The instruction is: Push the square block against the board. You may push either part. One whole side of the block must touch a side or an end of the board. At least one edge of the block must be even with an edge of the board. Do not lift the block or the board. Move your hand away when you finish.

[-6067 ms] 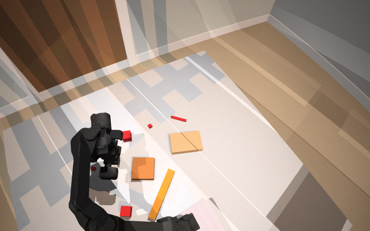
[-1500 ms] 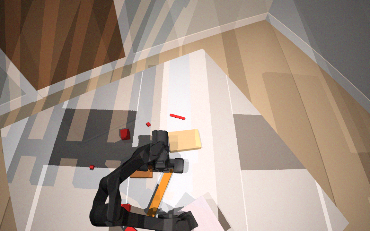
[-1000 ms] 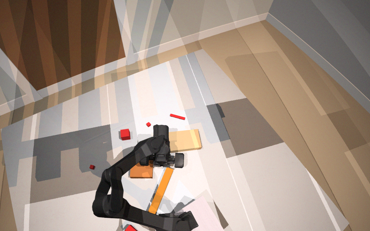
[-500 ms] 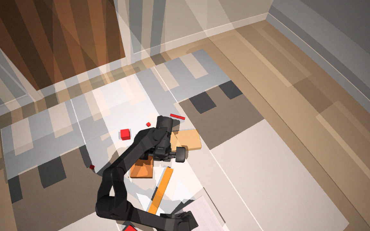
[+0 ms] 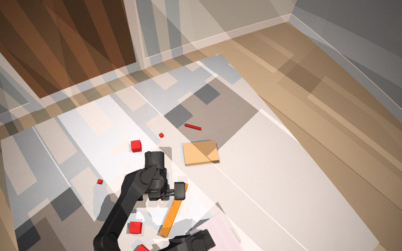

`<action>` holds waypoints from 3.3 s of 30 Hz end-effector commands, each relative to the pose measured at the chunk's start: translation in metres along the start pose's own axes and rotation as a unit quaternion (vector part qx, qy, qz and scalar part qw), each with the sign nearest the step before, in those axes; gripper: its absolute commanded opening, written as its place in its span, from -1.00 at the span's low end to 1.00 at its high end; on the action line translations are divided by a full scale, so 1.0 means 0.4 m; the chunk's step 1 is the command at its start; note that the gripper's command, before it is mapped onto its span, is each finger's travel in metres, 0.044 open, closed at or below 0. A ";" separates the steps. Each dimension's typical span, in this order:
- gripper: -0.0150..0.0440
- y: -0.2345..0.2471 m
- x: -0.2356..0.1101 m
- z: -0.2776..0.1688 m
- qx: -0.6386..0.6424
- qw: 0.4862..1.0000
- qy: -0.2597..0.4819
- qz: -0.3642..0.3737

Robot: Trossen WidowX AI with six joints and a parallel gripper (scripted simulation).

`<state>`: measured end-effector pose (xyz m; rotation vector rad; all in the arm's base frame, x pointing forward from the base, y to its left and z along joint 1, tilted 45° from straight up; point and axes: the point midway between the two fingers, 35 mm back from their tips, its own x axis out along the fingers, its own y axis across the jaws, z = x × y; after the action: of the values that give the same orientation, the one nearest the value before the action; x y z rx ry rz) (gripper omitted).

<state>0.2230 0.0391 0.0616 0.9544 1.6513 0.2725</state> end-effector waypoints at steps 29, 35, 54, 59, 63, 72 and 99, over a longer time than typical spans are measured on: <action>-0.49 0.010 0.136 0.032 0.005 1.000 0.002 0.004; -0.49 0.011 0.136 0.050 0.005 1.000 0.002 0.004; -0.49 0.015 0.134 0.106 0.005 1.000 0.001 0.004; -0.49 0.016 0.134 0.121 0.005 1.000 0.001 0.004; -0.49 0.017 0.134 0.115 0.005 1.000 0.001 0.004; -0.49 0.019 0.135 0.079 0.005 1.000 0.001 0.004; -0.49 0.013 0.002 0.008 0.006 1.000 0.002 0.003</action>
<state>0.2264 0.0524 0.0501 0.9818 1.6718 0.2629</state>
